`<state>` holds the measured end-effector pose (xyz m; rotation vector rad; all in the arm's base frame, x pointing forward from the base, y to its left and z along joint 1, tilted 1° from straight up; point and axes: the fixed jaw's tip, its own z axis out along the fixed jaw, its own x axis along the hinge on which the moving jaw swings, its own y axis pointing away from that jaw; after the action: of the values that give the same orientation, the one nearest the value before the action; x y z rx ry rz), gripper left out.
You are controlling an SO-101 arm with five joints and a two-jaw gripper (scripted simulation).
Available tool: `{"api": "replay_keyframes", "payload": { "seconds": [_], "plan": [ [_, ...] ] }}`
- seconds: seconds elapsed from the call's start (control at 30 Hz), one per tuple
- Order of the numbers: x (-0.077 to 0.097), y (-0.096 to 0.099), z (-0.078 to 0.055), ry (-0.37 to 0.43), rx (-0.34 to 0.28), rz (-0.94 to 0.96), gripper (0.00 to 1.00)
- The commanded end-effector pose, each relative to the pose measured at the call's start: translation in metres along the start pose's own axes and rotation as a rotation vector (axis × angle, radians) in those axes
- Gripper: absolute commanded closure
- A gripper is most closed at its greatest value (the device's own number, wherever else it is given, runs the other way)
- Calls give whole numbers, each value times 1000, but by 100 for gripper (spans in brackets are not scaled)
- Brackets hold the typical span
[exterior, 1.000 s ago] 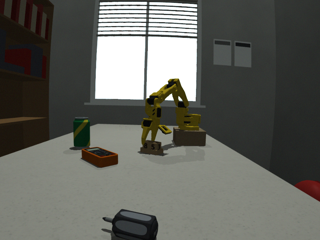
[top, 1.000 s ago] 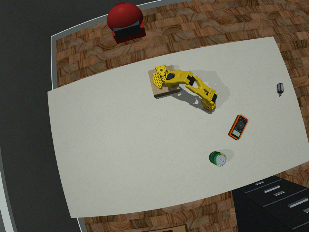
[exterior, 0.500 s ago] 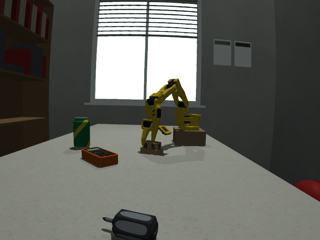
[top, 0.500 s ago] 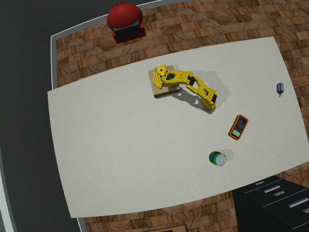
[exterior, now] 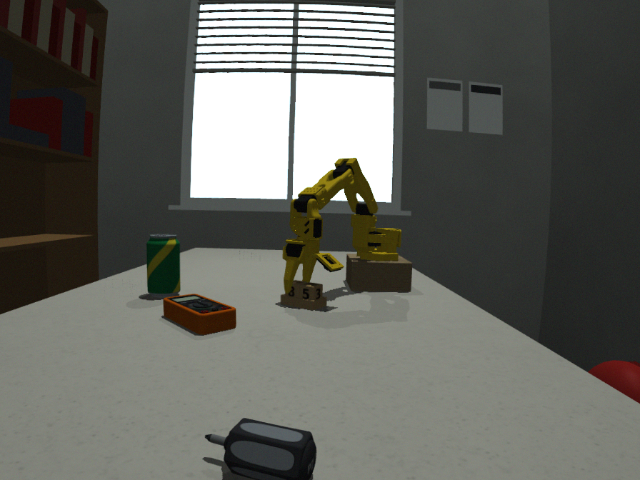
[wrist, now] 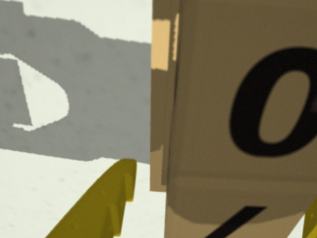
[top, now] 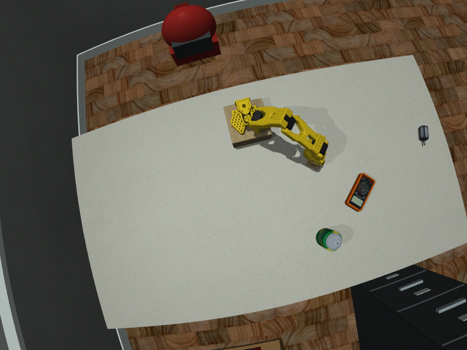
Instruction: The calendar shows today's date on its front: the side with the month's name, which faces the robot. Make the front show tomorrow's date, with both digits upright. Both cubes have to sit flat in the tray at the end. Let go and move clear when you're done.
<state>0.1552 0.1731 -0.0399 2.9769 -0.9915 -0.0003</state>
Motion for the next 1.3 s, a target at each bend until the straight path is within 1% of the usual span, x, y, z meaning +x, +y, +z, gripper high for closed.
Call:
{"api": "replay_keyframes", "payload": {
  "seconds": [0.0, 0.33, 0.67, 1.1, 1.27],
  "plan": [
    [2, 0, 2, -2, -10, 16, 71],
    [2, -4, 2, -2, -10, 16, 76],
    [2, -6, 2, -2, -10, 16, 78],
    [2, -6, 2, -2, -10, 16, 79],
    [2, -6, 2, -2, -10, 16, 82]
  ]
}}
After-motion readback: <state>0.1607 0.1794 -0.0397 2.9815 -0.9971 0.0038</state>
